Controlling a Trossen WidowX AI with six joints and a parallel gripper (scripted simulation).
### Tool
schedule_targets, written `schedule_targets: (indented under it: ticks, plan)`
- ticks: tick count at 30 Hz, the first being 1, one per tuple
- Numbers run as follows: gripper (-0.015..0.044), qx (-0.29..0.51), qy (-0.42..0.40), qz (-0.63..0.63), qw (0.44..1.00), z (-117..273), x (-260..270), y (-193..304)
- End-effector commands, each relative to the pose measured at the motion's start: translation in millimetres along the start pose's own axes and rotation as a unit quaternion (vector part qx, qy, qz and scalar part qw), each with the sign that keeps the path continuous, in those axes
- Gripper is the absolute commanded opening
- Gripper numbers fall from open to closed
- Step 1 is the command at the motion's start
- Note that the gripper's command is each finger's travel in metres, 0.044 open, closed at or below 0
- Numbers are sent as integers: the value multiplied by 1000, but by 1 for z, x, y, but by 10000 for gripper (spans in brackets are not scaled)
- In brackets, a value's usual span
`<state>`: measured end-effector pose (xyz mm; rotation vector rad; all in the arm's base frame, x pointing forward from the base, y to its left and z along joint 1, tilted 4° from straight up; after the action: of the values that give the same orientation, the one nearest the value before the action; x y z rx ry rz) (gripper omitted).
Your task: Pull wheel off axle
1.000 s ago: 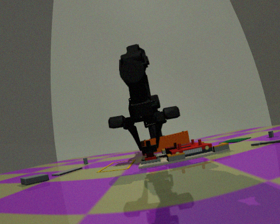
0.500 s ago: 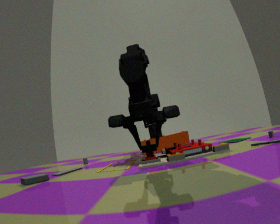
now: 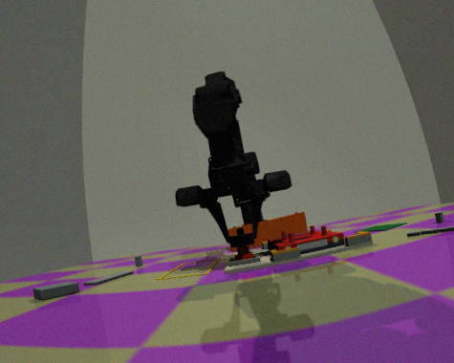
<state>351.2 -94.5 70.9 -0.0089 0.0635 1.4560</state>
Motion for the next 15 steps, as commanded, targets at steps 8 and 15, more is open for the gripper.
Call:
schedule_targets:
  ticks: [8, 15]
  plan:
    - [0, -3, 0, 0, 1000, 9, 0, 1]
    - [0, -3, 0, 0, 1000, 11, 0, 1]
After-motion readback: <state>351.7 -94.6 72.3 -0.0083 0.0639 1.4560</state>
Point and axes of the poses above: the point midway between the two fingers, 35 mm back from their tips, its own z axis back along the fingers, its own x axis across the jaws, y = z × x, the point moved 6 cm from there along z, back along the fingers, and after that the axes turned 4 degrees about z, right-handed, at the moved point
